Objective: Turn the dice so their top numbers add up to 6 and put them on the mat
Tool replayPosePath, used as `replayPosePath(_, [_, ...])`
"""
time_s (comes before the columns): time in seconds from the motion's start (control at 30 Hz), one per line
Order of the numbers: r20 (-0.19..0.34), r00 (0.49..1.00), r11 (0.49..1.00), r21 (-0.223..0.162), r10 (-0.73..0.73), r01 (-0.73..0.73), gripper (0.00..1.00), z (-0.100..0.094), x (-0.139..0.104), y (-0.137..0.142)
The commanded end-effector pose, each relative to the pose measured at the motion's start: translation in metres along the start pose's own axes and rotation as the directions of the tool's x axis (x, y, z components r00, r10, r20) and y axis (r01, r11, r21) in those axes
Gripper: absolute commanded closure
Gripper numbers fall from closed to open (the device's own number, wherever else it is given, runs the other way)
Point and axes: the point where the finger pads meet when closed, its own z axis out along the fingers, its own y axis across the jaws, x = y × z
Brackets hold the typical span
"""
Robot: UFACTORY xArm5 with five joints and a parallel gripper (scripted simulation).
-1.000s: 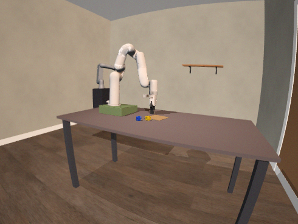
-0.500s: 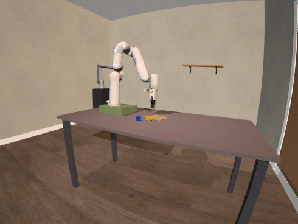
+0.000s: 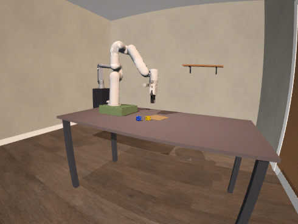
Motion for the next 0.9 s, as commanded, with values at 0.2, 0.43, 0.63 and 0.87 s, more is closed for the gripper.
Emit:
replayPosePath(0.2, [-0.004,0.999,0.999,0.003,0.051,-0.051,0.73,-0.002,-0.02,-0.05])
replayPosePath(0.43, [-0.014,0.993,0.993,0.005,0.118,-0.118,0.73,0.0,-0.033,-0.123])
replayPosePath(0.63, [-0.015,0.992,0.992,0.006,0.128,-0.128,0.73,0.0,-0.033,-0.133])
replayPosePath(0.87, [-0.015,0.992,0.992,0.006,0.128,-0.128,0.73,0.0,-0.033,-0.133])
